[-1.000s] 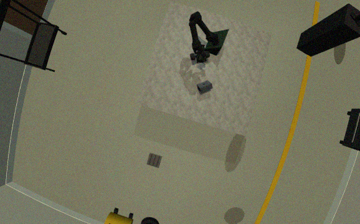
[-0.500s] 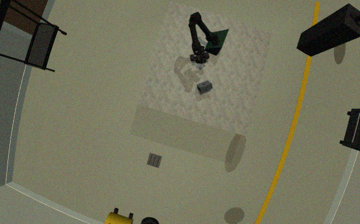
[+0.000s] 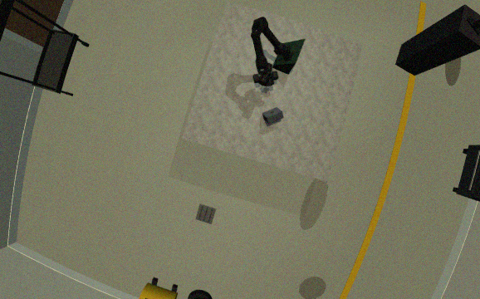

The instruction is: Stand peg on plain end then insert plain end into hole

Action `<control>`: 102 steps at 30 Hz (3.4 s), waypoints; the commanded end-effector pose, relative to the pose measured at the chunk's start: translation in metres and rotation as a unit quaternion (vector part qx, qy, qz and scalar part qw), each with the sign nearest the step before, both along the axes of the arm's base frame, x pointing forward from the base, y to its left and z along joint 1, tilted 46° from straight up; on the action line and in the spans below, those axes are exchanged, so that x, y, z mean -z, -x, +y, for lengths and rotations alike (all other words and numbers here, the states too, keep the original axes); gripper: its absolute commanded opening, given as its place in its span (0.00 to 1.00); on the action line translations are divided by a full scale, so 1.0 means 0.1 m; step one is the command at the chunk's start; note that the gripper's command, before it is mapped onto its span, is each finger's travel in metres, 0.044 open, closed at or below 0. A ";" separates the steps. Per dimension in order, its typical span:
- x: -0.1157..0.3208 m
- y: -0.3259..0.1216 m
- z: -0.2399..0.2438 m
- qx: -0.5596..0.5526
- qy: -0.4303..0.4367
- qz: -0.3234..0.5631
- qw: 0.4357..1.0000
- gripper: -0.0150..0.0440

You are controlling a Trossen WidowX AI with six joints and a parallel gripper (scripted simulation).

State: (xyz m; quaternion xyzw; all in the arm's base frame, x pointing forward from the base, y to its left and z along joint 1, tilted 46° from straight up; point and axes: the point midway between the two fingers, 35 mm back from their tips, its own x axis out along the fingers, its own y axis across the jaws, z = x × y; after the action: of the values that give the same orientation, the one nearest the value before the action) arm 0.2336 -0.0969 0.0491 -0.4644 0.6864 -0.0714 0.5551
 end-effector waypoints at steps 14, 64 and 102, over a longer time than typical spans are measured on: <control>0.11 0.01 -0.13 0.001 0.003 0.000 1.000 0.87; -0.34 0.02 0.49 -0.003 -0.015 0.004 1.000 0.25; 0.01 -0.39 0.72 -0.086 -0.189 -0.037 0.978 0.25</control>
State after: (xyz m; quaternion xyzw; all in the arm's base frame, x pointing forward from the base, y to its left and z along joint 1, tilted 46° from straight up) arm 0.2701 -0.0262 0.0488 -0.4072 0.6324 0.0791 0.6542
